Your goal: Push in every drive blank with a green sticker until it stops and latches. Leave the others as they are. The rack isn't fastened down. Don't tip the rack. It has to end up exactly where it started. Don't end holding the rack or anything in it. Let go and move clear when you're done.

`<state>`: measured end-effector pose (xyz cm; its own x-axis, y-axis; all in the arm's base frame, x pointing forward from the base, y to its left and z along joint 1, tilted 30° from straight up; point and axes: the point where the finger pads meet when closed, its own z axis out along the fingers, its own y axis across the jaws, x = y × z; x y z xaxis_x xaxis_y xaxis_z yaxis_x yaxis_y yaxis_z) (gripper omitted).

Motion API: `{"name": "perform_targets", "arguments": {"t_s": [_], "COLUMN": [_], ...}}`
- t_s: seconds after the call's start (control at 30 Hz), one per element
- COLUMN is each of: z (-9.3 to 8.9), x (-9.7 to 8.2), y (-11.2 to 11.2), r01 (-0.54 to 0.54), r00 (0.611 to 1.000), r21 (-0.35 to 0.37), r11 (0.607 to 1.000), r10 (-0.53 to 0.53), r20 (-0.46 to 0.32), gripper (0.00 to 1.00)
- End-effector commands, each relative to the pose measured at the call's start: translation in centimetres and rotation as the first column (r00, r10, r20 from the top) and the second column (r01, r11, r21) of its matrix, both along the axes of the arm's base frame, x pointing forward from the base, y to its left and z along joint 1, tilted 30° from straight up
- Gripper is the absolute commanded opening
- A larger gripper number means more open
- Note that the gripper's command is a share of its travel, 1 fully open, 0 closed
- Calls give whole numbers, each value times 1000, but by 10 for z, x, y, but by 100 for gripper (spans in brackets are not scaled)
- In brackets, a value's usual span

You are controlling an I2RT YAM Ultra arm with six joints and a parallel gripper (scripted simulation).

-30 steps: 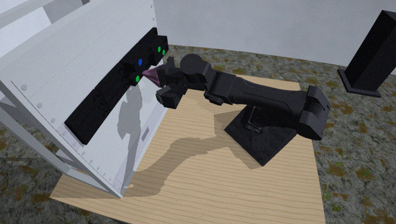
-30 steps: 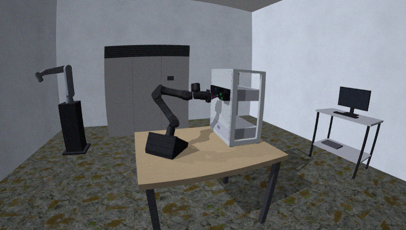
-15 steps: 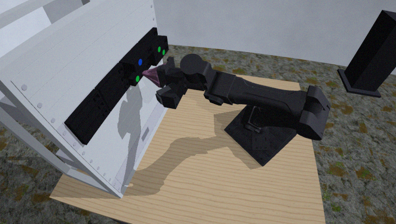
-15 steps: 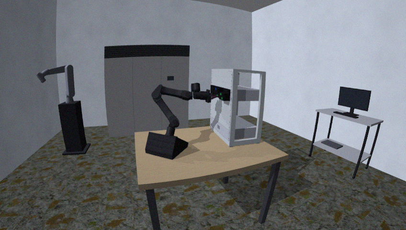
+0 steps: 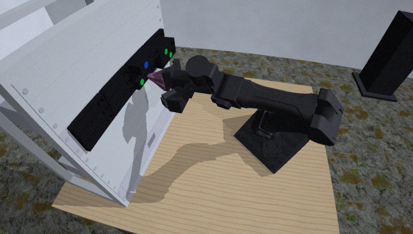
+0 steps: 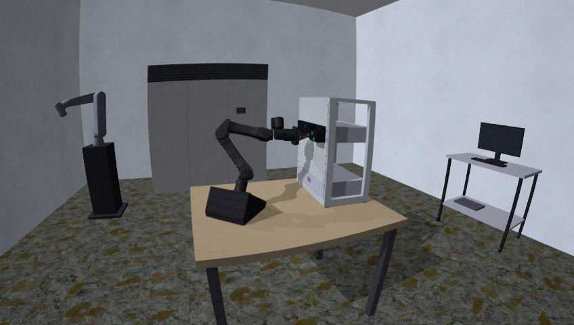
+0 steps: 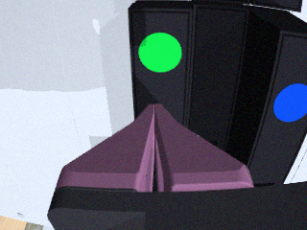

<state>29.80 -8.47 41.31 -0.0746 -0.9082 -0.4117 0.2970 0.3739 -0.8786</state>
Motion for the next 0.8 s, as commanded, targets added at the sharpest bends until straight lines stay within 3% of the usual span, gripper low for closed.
{"name": "perform_targets", "arguments": {"t_s": [0.0,0.77], "z": [27,29], "x": [-2,-1], "y": [-9,-11], "r01": [41,43], "r00": [997,997], "r21": [-11,-9], "r11": [999,999], "r10": [-40,-43], "r20": [65,65], "gripper": [0,0]}}
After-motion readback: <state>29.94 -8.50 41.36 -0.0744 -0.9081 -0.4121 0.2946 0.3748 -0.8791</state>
